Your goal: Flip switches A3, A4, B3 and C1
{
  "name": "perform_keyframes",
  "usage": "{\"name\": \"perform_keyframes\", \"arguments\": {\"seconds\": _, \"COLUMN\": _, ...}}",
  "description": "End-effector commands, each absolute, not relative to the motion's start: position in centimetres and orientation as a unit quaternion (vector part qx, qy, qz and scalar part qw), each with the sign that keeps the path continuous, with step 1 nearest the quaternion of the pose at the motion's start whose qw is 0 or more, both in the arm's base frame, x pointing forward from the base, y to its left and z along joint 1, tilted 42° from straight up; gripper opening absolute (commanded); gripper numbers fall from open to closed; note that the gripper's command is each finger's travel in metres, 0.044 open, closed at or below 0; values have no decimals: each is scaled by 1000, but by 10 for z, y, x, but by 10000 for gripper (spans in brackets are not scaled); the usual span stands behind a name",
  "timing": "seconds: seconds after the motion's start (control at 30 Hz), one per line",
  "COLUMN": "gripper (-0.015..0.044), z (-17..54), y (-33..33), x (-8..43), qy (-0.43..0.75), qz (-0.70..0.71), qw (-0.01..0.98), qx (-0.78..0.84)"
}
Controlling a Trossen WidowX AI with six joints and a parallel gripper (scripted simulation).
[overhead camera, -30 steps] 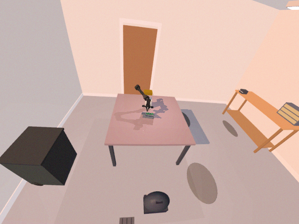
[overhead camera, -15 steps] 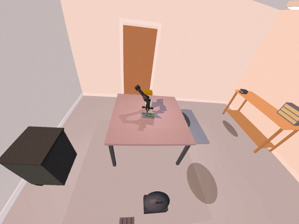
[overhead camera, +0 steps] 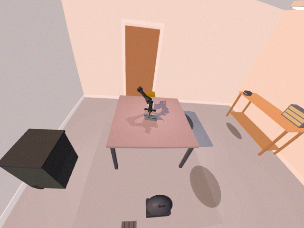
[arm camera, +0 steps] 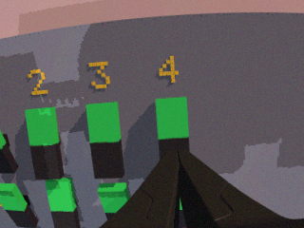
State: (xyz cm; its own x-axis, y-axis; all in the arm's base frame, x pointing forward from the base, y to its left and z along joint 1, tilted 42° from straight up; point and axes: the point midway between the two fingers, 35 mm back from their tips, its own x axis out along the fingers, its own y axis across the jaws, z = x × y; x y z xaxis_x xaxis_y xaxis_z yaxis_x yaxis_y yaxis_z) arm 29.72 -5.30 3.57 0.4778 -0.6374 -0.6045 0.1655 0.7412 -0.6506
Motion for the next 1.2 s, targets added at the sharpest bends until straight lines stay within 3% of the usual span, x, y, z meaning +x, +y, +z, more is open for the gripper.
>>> {"name": "perform_keyframes", "arguments": {"seconds": 0.0, "gripper": 0, "z": 34, "y": -53, "x": 296, "qy": 451, "qz": -242, "qw": 817, "qx": -266}}
{"name": "perform_keyframes", "arguments": {"seconds": 1.17, "gripper": 0, "z": 32, "y": -55, "x": 298, "qy": 451, "qz": -243, "qw": 817, "qx": -266}}
